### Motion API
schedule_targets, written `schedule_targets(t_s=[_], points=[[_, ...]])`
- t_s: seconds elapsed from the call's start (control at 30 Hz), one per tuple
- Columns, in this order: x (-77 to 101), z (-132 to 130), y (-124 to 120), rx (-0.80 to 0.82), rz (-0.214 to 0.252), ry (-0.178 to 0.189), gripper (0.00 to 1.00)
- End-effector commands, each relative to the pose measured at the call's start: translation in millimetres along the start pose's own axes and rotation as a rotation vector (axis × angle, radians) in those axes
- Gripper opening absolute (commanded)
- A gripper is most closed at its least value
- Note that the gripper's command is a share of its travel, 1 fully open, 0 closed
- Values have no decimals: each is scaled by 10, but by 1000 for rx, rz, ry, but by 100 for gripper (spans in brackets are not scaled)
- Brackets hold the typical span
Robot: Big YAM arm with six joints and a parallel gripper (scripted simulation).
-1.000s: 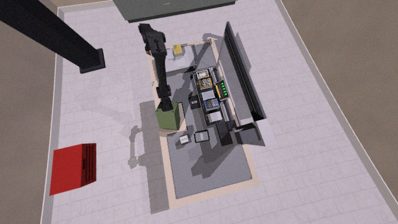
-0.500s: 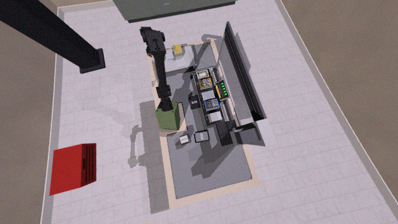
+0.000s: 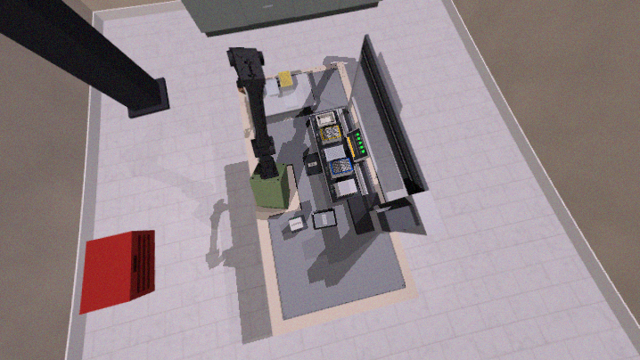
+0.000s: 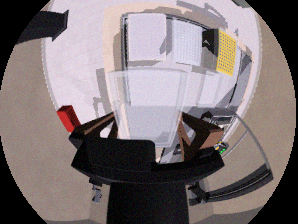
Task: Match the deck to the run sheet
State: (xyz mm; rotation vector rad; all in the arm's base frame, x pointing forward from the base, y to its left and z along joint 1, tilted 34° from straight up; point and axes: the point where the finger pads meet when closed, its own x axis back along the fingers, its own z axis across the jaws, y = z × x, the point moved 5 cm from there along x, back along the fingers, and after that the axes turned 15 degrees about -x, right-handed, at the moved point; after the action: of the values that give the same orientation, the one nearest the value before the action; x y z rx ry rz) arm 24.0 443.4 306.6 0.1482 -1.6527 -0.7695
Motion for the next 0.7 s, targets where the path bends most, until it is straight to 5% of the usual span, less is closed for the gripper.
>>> schedule_targets(t_s=[0.0, 0.13, 0.23, 0.67], points=[[-73, -20, 61, 2, -15, 4, 0], [22, 2, 196, -5, -50, 17, 0], [-157, -21, 61, 2, -15, 4, 0], [-328, -18, 81, 1, -19, 5, 0]])
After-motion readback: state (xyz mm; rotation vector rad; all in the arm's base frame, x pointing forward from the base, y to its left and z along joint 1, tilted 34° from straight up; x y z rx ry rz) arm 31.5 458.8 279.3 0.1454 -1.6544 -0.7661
